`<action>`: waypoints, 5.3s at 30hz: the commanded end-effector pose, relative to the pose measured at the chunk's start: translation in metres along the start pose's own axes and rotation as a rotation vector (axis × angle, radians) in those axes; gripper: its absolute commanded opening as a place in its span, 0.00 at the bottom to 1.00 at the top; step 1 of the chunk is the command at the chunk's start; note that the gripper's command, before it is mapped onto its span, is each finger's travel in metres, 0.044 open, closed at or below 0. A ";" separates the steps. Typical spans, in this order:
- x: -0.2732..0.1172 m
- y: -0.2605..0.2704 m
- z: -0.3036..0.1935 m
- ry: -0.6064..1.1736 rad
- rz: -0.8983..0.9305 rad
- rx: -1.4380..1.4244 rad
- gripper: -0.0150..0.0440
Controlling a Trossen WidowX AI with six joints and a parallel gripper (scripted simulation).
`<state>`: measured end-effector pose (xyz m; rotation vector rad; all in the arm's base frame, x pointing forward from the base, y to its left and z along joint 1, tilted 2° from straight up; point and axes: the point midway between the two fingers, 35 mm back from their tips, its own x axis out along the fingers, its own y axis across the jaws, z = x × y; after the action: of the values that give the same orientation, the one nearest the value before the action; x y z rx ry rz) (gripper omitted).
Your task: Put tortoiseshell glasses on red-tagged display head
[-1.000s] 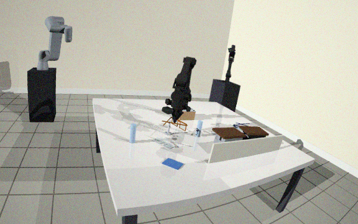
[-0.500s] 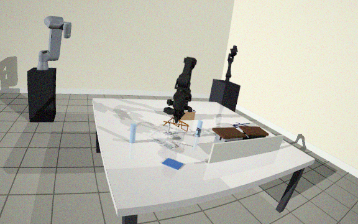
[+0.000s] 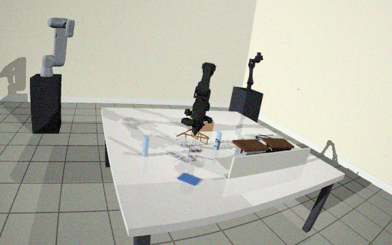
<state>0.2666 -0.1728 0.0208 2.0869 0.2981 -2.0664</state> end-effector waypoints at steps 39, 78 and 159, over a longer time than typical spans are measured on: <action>0.000 -0.007 -0.021 0.001 0.001 0.000 0.25; -0.060 0.027 0.042 -0.005 0.005 0.000 0.25; 0.000 0.005 0.075 -0.009 0.002 0.001 0.25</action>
<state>0.1985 -0.1980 0.0200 2.0852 0.2938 -2.0738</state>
